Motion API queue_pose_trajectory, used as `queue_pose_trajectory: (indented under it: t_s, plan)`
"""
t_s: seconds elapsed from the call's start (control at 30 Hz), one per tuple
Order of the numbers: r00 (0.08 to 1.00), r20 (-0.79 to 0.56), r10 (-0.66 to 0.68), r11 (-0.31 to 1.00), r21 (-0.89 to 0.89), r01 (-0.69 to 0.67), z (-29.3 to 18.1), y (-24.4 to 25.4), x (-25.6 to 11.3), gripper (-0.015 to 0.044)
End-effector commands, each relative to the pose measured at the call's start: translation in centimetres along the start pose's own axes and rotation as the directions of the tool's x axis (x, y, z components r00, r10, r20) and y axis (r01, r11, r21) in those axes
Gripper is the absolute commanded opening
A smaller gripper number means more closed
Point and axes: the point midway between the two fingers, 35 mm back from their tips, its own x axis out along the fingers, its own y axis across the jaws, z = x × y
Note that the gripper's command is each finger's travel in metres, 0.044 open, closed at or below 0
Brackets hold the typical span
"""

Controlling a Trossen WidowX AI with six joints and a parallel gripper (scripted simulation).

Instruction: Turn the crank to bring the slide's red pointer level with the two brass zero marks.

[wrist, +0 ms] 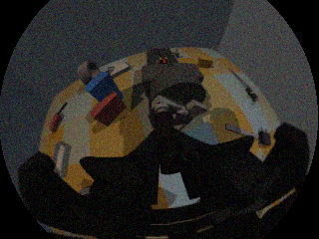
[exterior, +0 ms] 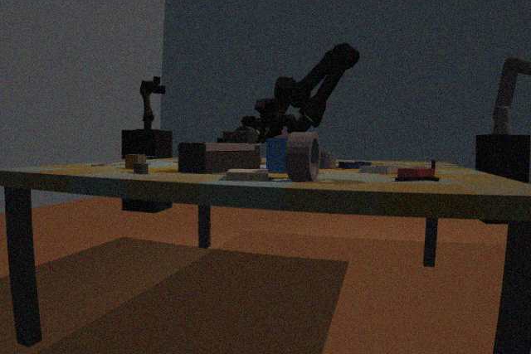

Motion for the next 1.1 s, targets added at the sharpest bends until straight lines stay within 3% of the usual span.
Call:
queue_pose_trajectory:
  t_s: [0.0,1.07]
  plan:
    - [1.000,-0.009,0.009,1.000,-0.010,-0.009,-0.6,0.5,0.6,0.0000]
    - [1.000,-0.010,0.009,1.000,-0.009,-0.009,-3.5,-1.8,3.4,0.0000]
